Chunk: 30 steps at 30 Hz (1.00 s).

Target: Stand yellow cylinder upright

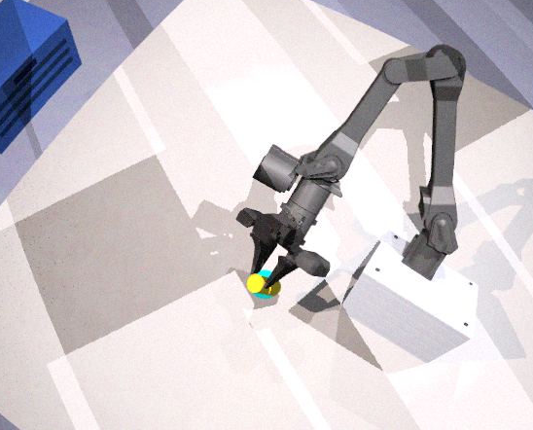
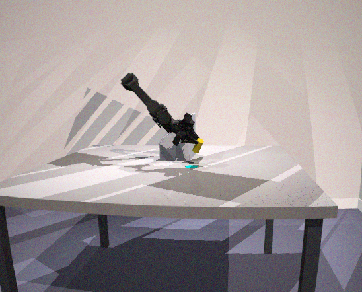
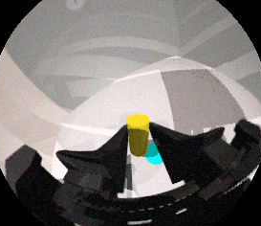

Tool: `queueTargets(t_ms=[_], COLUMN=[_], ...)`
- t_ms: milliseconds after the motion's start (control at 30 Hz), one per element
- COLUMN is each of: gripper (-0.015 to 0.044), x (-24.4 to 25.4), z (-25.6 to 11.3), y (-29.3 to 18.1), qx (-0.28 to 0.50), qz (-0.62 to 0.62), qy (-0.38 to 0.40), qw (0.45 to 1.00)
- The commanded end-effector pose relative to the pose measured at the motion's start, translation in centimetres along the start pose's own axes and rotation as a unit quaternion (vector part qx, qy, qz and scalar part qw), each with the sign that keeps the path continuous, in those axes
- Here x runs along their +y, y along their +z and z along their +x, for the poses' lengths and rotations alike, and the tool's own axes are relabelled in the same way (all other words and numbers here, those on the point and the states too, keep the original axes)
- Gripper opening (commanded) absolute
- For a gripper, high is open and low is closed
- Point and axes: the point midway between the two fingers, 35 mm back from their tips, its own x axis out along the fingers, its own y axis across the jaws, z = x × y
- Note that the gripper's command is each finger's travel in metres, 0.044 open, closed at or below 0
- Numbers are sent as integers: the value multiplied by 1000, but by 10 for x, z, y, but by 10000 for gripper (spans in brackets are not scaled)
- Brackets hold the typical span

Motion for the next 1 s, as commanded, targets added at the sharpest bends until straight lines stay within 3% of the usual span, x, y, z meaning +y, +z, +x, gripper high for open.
queueTargets(t_ms=[0, 967], gripper=[105, 105], x=[1, 0], z=[-2, -17], y=[0, 1], qx=[-16, -118], qz=[-5, -43], qy=[-2, -32], qw=[1000, 992])
